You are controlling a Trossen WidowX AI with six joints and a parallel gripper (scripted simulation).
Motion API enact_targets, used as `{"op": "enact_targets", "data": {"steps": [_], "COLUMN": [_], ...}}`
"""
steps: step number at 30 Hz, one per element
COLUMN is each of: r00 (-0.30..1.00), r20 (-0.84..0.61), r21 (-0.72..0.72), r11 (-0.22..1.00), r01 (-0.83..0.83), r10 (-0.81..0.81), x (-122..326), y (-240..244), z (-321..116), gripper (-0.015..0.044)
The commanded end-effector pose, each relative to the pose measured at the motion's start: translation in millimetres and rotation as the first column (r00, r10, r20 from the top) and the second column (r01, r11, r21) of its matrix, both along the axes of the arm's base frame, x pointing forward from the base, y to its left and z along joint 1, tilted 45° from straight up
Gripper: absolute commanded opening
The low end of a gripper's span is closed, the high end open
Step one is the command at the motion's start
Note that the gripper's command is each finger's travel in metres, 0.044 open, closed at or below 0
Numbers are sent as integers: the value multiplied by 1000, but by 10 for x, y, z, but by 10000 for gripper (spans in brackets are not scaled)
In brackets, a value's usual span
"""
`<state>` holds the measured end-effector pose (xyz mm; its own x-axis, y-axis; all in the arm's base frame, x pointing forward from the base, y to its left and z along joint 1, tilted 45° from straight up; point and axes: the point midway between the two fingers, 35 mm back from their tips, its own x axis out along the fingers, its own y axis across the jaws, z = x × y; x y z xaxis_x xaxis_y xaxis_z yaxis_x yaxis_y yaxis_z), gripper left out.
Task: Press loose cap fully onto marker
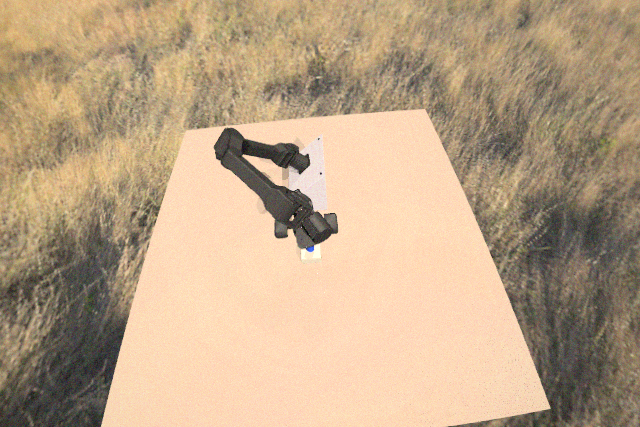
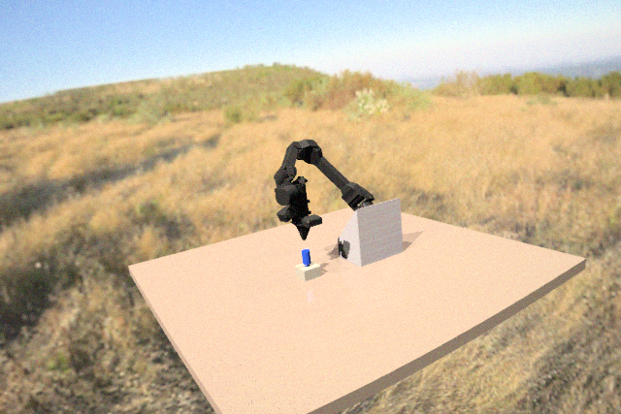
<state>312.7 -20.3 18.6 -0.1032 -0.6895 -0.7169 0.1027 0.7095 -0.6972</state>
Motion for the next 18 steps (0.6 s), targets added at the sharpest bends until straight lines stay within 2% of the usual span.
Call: {"op": "enact_targets", "data": {"steps": [1,7,18], "r00": [1000,1000,1000], "r20": [13,13,13], "r21": [3,3,3], "r11": [1000,1000,1000], "r01": [-6,-6,-6], "r10": [6,6,6], "x": [32,32,32], "y": [337,337,337], "z": [355,355,355], "gripper": [0,0,289]}}
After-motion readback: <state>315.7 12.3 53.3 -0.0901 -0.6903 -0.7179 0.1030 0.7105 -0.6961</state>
